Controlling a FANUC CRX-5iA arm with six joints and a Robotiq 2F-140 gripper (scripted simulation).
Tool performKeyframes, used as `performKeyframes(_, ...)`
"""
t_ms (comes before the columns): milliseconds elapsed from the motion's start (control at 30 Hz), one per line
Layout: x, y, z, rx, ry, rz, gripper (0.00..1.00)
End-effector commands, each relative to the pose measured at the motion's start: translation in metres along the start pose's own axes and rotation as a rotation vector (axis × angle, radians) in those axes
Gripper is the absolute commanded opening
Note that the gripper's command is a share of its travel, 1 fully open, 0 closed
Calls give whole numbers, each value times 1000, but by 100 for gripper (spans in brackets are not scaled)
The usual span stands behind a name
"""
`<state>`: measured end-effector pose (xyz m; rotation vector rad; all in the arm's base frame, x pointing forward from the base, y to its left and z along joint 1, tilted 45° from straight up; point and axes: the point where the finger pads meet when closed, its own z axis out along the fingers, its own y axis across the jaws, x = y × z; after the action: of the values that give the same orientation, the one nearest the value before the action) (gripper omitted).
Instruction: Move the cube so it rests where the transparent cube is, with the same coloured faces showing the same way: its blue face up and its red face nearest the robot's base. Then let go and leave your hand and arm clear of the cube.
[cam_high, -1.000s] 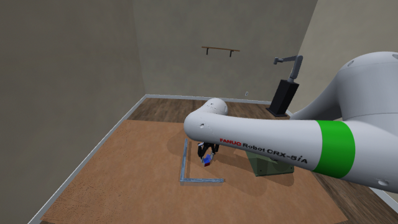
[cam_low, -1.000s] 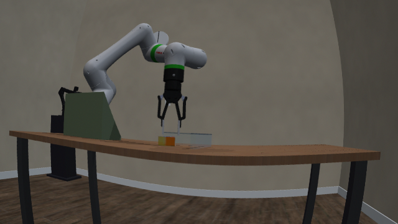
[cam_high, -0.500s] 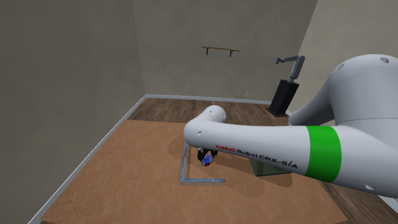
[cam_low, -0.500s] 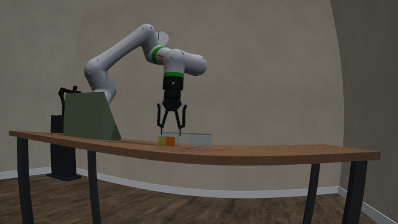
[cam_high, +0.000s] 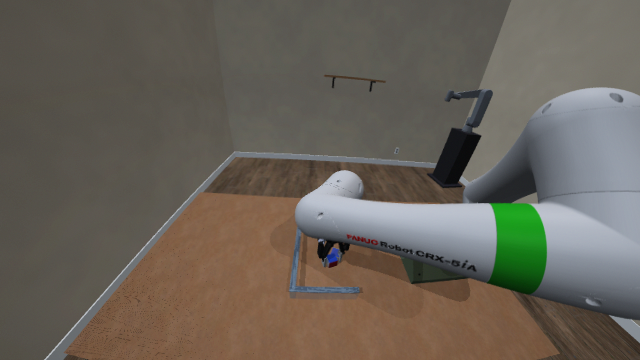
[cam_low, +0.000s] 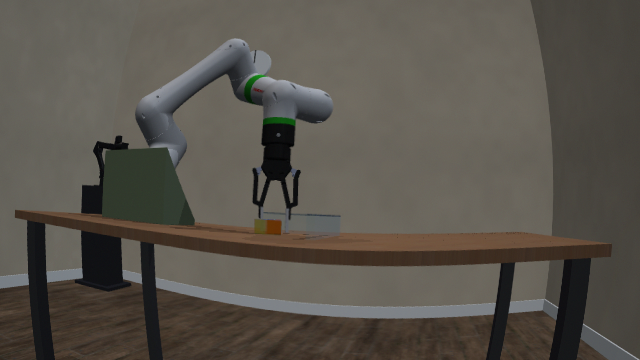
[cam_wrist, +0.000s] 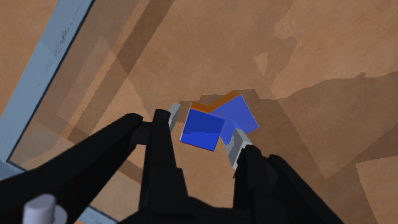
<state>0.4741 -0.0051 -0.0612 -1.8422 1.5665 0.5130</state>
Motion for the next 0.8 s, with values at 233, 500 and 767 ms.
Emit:
performKeyframes(233,0,0,0,0,1,0,0)
performKeyframes(500,0,0,0,0,1,0,0)
performKeyframes(767,0,0,0,0,1,0,0)
